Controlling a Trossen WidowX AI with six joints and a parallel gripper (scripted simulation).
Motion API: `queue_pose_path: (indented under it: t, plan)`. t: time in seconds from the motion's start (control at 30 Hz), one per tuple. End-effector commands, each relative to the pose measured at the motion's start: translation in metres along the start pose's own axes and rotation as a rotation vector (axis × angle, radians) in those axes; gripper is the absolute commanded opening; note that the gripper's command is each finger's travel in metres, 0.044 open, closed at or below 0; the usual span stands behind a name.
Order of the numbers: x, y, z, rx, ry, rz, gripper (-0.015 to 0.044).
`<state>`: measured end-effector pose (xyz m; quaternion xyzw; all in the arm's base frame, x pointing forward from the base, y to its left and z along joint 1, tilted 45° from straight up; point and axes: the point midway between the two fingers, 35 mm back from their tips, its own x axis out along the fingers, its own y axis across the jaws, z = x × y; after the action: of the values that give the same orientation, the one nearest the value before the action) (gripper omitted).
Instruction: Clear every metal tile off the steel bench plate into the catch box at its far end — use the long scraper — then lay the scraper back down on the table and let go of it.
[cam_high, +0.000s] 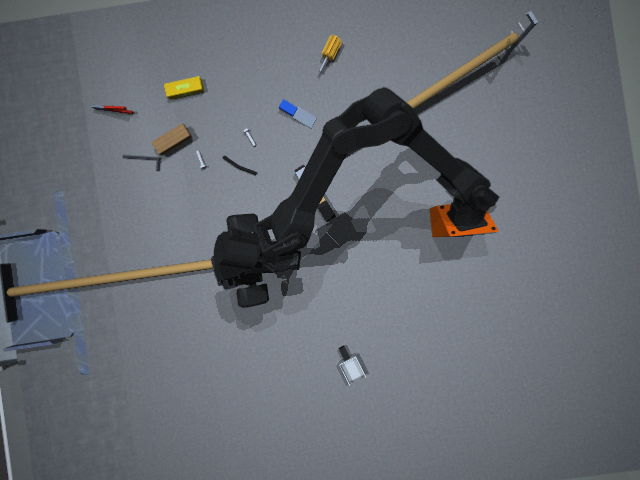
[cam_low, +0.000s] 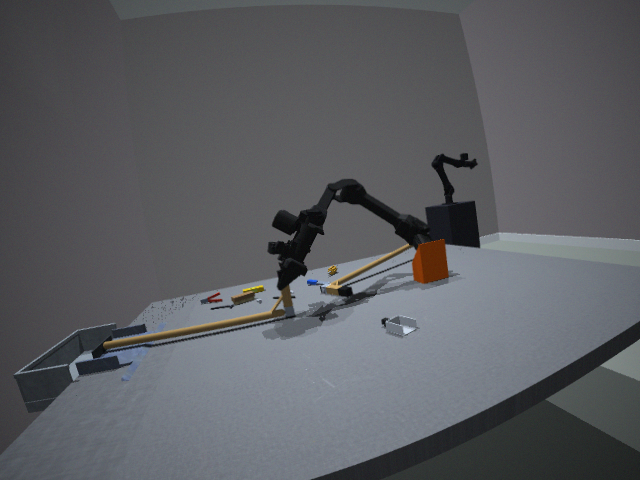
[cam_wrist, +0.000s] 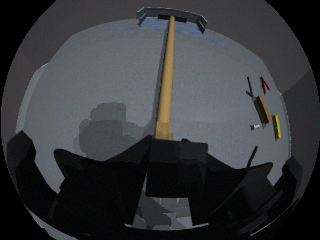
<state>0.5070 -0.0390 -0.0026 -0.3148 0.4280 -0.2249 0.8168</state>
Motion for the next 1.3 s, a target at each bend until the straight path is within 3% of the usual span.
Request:
queue_pose_path:
  t: [0.0,1.27]
  plan:
    - [0.002,-0.001,0.009,0.0,-0.012,0.002,0.0]
    - [-0.002,0.002,0.004,0.0,-0.007,0.002,0.0]
